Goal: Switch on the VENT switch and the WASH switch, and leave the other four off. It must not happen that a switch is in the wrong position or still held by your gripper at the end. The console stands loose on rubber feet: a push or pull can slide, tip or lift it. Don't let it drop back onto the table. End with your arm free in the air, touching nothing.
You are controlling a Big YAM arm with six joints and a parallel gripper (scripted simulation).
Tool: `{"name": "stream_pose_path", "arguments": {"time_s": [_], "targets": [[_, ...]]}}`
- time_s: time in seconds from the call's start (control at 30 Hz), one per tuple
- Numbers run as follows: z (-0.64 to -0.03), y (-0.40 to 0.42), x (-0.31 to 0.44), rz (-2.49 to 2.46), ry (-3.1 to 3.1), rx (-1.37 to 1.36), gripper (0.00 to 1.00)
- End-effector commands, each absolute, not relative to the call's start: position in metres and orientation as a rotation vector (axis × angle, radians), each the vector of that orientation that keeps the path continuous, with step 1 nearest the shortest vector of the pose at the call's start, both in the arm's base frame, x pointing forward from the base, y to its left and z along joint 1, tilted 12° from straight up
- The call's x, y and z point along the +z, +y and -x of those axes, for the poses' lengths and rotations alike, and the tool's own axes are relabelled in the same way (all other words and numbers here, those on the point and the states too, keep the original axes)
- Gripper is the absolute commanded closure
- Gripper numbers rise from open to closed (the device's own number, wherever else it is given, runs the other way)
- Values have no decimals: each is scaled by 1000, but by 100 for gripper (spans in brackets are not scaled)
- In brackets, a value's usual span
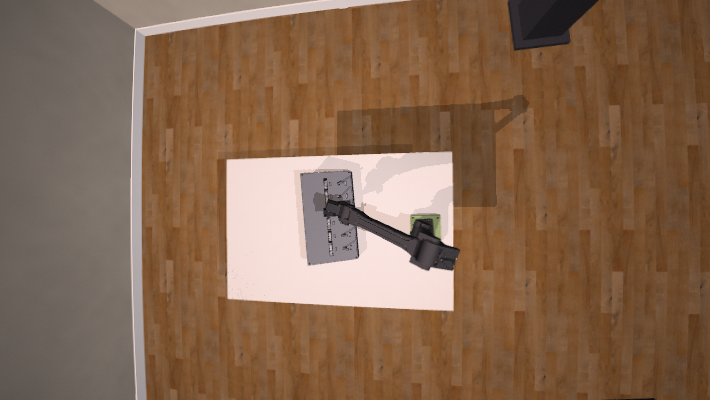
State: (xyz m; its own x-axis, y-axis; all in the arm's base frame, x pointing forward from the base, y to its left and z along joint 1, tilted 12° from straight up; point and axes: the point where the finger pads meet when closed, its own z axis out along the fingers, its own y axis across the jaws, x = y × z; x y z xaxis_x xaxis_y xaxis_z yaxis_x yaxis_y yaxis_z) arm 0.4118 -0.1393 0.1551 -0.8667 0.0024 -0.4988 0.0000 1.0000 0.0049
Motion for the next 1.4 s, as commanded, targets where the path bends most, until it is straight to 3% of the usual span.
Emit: {"name": "stream_pose_path", "arguments": {"time_s": [0.0, 0.4, 0.8, 1.1, 1.37], "targets": [[-421, -151, 178, 16, 2527, -48, 100], [-404, -144, 153, 29, 2568, -22, 100], [-393, -155, 223, 21, 2502, -67, 100], [-351, -152, 282, 23, 2502, -73, 100], [-344, -151, 289, 29, 2528, -54, 100]]}}
